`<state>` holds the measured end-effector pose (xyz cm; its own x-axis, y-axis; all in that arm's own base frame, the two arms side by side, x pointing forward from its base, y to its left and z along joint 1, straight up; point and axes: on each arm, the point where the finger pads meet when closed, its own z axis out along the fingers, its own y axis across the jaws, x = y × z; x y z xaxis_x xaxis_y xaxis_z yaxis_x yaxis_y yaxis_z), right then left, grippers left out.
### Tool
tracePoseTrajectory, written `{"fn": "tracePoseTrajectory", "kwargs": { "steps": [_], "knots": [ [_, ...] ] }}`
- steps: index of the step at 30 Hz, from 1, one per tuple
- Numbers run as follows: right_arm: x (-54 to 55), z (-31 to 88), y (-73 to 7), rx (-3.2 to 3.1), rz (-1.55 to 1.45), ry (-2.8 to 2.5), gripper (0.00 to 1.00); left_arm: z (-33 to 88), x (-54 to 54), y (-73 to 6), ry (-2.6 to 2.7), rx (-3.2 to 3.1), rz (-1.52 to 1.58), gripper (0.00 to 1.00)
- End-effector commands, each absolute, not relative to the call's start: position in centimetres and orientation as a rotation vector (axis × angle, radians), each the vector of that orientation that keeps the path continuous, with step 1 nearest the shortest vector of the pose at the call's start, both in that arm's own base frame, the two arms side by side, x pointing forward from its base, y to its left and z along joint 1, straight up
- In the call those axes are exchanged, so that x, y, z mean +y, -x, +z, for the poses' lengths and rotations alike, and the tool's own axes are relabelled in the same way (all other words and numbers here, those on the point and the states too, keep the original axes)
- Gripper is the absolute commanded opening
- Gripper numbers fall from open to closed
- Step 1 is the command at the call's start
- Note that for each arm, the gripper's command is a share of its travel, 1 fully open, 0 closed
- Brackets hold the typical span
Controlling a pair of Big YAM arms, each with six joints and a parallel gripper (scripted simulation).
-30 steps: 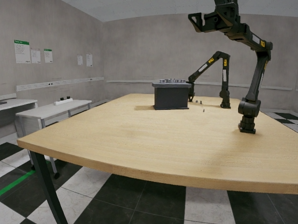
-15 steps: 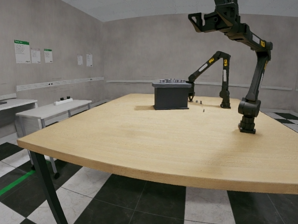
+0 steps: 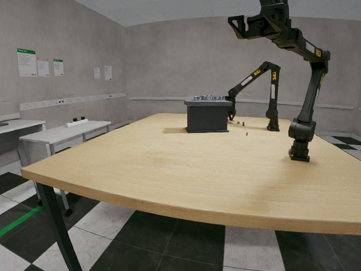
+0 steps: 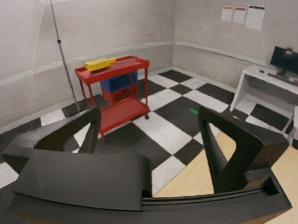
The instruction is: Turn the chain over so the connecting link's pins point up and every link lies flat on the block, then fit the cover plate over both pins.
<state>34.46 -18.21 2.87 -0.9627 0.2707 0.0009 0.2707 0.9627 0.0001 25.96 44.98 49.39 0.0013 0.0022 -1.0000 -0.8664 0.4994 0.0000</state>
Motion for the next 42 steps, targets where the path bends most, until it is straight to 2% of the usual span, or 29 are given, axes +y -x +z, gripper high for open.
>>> {"fn": "tracePoseTrajectory", "kwargs": {
  "steps": [1, 23, 30, 42],
  "knots": [
    [-18.9, 5.4, -36.5, -3.166, 0.032, 0.422, 0.21, 53.4, 44.5, -26.0, 0.774, 1.341, 0.836, 1.0],
    [-19.0, 7.3, -36.6, -3.168, 0.034, 0.423, 0.21, 53.4, 44.5, -26.0, 0.774, 1.341, 0.836, 1.0],
    [-13.3, 5.2, -37.1, -3.146, 0.018, 0.49, 0.21, 53.4, 44.5, -26.0, 0.774, 1.341, 0.836, 1.0],
    [-10.4, 5.3, -38.1, -3.167, 0.021, 0.452, 0.21, 53.4, 44.5, -26.0, 0.774, 1.341, 0.836, 1.0]
  ]
}}
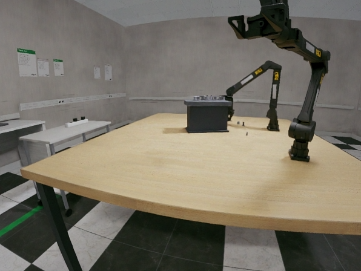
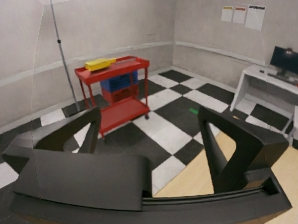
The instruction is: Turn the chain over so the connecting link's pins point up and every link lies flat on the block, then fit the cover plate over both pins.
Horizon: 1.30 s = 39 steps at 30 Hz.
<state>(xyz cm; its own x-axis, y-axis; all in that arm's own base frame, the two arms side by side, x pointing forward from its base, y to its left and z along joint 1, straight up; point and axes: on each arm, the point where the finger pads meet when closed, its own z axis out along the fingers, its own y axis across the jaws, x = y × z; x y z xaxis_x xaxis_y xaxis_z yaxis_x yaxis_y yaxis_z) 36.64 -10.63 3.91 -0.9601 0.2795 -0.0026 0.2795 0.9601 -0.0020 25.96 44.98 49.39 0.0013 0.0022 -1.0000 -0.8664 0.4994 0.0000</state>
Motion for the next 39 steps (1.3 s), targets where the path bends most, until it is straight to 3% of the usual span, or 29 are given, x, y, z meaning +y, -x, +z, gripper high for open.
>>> {"fn": "tracePoseTrajectory", "kwargs": {
  "steps": [1, 39],
  "knots": [
    [-10.2, 5.3, -37.9, 3.069, -0.016, -0.406, 0.21, 53.4, 44.5, -26.0, 0.774, 1.341, 0.836, 1.0],
    [-10.7, 2.4, -37.4, 3.075, -0.004, -0.445, 0.21, 53.4, 44.5, -26.0, 0.774, 1.341, 0.836, 1.0]
  ]
}}
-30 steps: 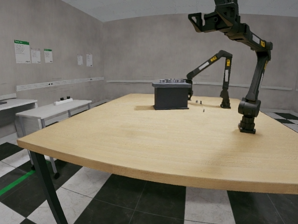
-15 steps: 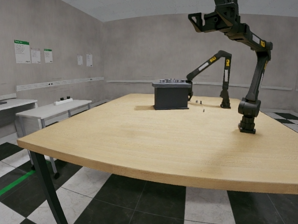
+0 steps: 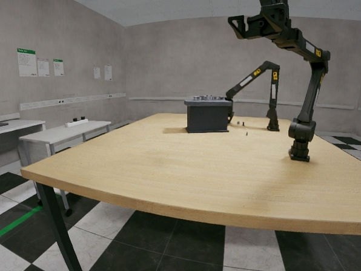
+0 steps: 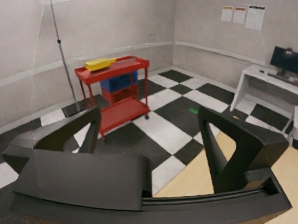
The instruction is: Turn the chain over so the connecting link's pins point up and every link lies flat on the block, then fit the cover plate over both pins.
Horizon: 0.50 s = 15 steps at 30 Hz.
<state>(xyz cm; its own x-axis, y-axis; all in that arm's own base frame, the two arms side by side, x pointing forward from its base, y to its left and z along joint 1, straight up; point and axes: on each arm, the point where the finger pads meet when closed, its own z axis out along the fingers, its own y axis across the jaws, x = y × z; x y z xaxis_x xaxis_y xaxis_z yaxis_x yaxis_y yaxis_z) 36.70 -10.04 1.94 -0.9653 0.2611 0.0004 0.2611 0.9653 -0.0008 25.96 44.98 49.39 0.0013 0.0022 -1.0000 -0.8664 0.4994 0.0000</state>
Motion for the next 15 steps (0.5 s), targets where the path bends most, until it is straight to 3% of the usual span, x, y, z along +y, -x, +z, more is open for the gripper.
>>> {"fn": "tracePoseTrajectory", "kwargs": {
  "steps": [1, 15],
  "knots": [
    [-10.6, 2.1, -37.3, -3.135, 0.002, 0.453, 0.21, 53.4, 44.5, -26.0, 0.774, 1.341, 0.836, 1.0],
    [-10.8, 1.3, -37.5, -3.136, 0.002, 0.455, 0.21, 53.4, 44.5, -26.0, 0.774, 1.341, 0.836, 1.0]
  ]
}}
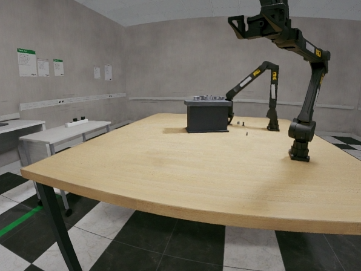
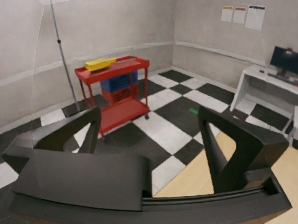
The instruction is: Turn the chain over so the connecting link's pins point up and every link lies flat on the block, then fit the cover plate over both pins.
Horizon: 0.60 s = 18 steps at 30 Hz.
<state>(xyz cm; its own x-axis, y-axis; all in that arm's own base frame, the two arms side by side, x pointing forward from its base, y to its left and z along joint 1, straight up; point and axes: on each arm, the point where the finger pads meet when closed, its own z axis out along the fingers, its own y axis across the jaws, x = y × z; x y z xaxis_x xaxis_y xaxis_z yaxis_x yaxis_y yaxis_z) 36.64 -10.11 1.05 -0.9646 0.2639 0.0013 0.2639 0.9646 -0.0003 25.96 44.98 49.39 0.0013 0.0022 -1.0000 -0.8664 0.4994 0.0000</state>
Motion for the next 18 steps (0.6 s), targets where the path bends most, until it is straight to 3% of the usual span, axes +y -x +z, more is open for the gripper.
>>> {"fn": "tracePoseTrajectory", "kwargs": {
  "steps": [1, 2, 18],
  "knots": [
    [-10.8, 1.4, -37.6, -3.142, 0.004, 0.457, 0.21, 53.4, 44.5, -26.0, 0.774, 1.341, 0.836, 1.0],
    [-10.9, 2.0, -37.8, -3.158, 0.007, 0.461, 0.43, 53.4, 44.5, -26.0, 0.774, 1.341, 0.836, 1.0],
    [-11.0, 3.6, -38.7, -3.163, 0.008, 0.453, 0.43, 53.4, 44.5, -26.0, 0.774, 1.341, 0.836, 1.0]
  ]
}}
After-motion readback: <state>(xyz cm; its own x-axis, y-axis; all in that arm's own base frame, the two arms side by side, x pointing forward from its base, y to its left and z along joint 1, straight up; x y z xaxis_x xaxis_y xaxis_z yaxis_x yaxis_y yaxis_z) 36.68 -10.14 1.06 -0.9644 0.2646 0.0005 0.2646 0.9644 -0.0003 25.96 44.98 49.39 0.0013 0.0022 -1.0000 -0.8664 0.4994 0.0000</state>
